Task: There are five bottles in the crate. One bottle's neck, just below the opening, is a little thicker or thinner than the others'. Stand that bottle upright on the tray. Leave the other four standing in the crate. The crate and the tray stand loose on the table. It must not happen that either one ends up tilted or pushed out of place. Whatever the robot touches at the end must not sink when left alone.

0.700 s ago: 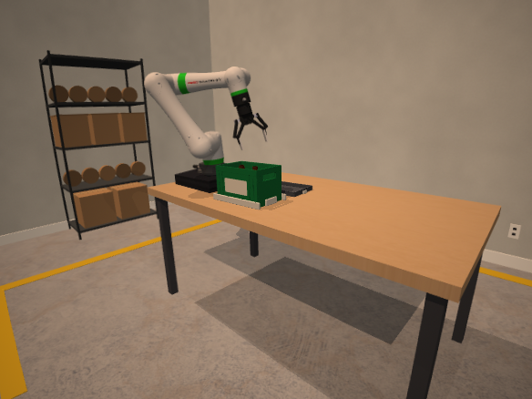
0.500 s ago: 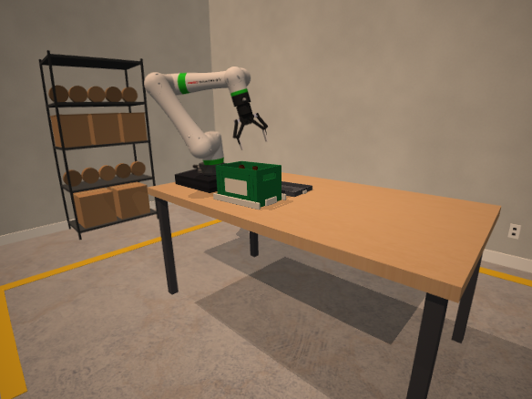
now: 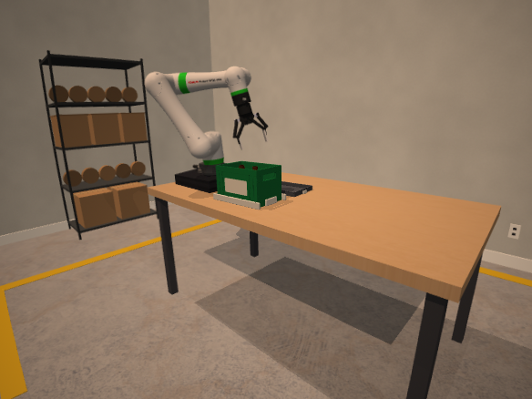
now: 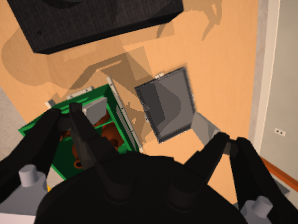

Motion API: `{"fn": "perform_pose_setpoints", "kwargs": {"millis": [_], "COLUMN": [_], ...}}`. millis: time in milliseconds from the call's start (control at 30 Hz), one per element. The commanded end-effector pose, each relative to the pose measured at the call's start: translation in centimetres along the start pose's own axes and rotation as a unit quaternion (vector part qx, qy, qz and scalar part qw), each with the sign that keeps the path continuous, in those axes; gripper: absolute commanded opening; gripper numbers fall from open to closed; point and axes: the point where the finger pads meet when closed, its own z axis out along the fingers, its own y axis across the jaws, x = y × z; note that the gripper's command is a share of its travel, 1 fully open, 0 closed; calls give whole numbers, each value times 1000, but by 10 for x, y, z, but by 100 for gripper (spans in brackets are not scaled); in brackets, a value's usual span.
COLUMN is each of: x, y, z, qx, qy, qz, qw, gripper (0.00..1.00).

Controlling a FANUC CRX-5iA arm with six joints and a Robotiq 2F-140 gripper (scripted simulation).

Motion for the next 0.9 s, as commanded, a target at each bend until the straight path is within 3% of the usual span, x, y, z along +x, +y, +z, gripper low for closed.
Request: {"fn": "perform_pose_setpoints", "kwargs": {"millis": [0, 333, 400, 433, 867], "x": [-40, -105, -105, -123, -184], "y": [-15, -52, -52, -67, -130], "z": [-9, -18, -18, -20, -22], "qx": [27, 72, 72, 86, 130], "qy": [-8, -12, -12, -12, -2], "qz": [29, 77, 77, 92, 142], "qw": [999, 994, 994, 992, 981], "gripper": [100, 100, 100, 100, 100]}}
